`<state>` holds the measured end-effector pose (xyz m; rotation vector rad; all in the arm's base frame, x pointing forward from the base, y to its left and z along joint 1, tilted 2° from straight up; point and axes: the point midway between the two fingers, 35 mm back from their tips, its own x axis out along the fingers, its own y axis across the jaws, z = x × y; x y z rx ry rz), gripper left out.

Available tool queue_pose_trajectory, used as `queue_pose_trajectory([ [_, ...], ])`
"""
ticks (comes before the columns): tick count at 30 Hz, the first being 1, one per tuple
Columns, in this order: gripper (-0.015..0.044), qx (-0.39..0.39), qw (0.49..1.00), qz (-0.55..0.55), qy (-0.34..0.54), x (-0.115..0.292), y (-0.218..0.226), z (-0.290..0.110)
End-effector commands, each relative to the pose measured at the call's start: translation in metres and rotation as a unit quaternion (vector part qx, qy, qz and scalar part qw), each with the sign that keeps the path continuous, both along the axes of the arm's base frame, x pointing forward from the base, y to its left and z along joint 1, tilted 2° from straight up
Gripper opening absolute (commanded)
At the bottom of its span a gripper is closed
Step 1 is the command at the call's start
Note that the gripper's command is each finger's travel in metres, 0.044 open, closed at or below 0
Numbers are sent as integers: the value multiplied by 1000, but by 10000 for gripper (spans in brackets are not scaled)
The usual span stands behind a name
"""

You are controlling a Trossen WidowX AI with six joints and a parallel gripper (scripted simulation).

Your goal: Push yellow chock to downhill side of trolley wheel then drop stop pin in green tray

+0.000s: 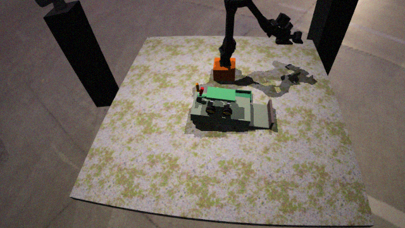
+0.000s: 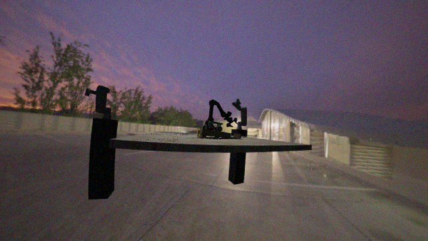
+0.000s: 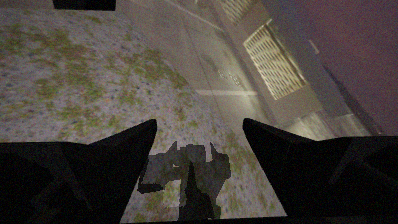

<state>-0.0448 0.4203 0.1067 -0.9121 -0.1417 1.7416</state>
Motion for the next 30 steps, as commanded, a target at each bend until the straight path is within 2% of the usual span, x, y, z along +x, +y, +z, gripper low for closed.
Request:
queue_pose_trajectory([
  [1, 374, 0, 1000, -1, 0, 1, 0, 0],
  [4, 295, -7, 1000, -20, 6, 13, 0, -1],
  [8, 190, -25, 997, -74, 22, 50, -3, -5],
  [19, 190, -52, 966, -243, 78, 160, -28, -5],
  [30, 190, -60, 902, -405, 137, 257, -81, -2],
])
